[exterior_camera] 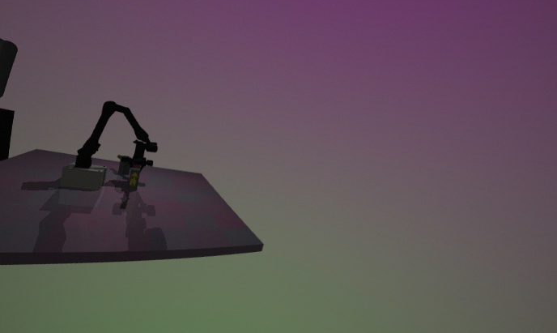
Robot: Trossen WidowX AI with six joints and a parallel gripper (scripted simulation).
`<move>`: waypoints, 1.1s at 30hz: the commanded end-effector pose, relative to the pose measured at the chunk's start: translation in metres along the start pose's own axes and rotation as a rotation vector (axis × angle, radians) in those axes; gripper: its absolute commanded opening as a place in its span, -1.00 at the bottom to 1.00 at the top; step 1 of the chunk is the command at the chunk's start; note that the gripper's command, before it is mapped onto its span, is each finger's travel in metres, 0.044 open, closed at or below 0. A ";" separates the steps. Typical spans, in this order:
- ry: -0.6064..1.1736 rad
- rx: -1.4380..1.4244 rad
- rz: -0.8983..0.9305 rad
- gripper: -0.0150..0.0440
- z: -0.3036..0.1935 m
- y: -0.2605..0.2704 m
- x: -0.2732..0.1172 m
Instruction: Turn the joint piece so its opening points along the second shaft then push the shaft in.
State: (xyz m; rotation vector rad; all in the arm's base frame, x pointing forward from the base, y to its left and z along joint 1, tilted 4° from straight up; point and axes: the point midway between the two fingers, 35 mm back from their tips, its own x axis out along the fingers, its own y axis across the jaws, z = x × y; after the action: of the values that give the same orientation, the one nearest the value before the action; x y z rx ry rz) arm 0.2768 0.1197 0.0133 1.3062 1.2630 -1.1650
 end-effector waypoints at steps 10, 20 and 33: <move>0.000 0.000 0.000 -0.22 0.000 0.000 0.000; 0.000 0.000 0.000 0.45 0.000 0.000 0.000; 0.000 0.000 0.000 1.00 0.000 0.000 0.000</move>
State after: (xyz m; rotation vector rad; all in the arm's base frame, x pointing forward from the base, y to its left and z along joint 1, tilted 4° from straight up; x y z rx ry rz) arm 0.2768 0.1197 0.0133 1.3062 1.2632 -1.1649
